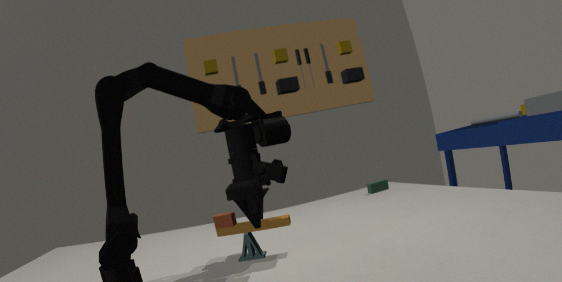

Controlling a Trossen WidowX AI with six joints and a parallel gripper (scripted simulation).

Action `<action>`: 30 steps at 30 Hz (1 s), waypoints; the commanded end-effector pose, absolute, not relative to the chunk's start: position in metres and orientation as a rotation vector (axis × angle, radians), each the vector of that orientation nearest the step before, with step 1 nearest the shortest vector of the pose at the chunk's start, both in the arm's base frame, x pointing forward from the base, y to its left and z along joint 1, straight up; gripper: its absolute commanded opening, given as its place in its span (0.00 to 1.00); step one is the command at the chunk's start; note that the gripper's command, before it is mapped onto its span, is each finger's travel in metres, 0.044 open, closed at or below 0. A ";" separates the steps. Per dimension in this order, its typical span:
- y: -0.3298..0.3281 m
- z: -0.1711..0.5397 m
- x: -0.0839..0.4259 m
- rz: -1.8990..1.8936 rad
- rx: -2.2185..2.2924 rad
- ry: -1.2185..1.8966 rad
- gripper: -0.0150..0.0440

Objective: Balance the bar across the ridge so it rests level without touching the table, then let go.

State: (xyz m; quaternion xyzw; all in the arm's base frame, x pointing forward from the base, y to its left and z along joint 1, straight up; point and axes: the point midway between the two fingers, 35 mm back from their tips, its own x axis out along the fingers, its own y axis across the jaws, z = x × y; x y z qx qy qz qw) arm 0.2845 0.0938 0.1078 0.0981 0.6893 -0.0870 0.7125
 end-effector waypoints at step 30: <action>0.094 0.108 0.284 -0.193 0.217 1.529 0.57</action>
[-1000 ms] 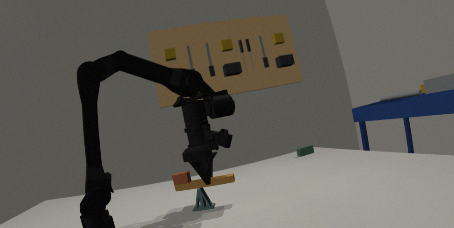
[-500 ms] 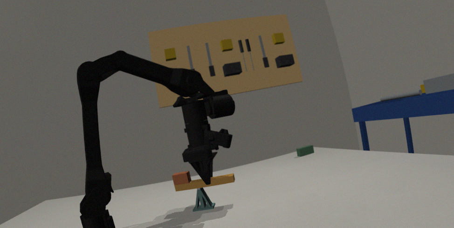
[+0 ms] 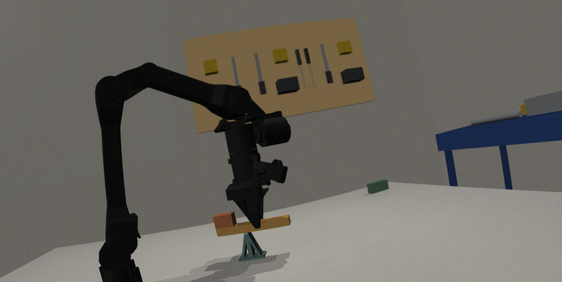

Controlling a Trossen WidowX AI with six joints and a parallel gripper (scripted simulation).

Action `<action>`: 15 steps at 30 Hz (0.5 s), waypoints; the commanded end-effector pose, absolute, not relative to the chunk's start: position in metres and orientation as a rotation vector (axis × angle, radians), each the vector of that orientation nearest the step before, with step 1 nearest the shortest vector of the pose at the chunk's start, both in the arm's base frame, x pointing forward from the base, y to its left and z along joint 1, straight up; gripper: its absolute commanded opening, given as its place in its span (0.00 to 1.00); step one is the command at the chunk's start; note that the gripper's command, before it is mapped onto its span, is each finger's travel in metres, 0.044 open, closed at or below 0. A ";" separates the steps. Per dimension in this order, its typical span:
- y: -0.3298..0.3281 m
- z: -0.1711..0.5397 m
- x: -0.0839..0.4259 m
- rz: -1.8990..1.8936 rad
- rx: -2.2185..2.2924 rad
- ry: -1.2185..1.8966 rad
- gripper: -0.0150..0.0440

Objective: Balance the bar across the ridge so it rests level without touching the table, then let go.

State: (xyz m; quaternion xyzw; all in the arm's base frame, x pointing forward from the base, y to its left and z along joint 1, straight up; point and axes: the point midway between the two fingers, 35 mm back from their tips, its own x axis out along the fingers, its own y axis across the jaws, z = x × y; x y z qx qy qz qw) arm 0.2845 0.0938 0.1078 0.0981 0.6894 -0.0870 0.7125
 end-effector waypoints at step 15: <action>0.094 0.108 0.284 -0.193 0.217 1.529 1.00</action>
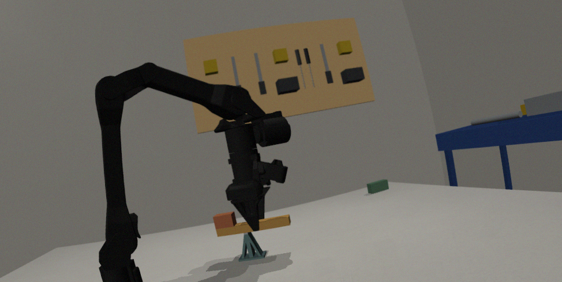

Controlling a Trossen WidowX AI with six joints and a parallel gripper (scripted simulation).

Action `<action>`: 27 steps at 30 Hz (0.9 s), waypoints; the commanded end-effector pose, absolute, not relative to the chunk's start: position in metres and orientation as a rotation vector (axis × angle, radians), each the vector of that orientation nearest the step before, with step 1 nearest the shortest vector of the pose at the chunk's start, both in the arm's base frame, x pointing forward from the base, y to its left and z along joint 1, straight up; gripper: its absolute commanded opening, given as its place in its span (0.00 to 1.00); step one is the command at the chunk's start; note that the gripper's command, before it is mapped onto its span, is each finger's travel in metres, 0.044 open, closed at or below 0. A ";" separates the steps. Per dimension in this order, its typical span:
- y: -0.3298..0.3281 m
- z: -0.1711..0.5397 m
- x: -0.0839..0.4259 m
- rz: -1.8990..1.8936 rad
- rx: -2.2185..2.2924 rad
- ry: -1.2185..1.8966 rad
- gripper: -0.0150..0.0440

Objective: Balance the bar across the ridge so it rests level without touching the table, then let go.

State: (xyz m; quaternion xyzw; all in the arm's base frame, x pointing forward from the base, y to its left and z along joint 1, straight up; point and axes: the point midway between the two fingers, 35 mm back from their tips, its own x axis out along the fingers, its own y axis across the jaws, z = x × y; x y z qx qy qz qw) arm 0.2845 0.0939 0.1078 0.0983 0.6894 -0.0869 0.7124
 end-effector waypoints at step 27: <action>0.093 0.208 0.281 -0.193 0.218 1.528 1.00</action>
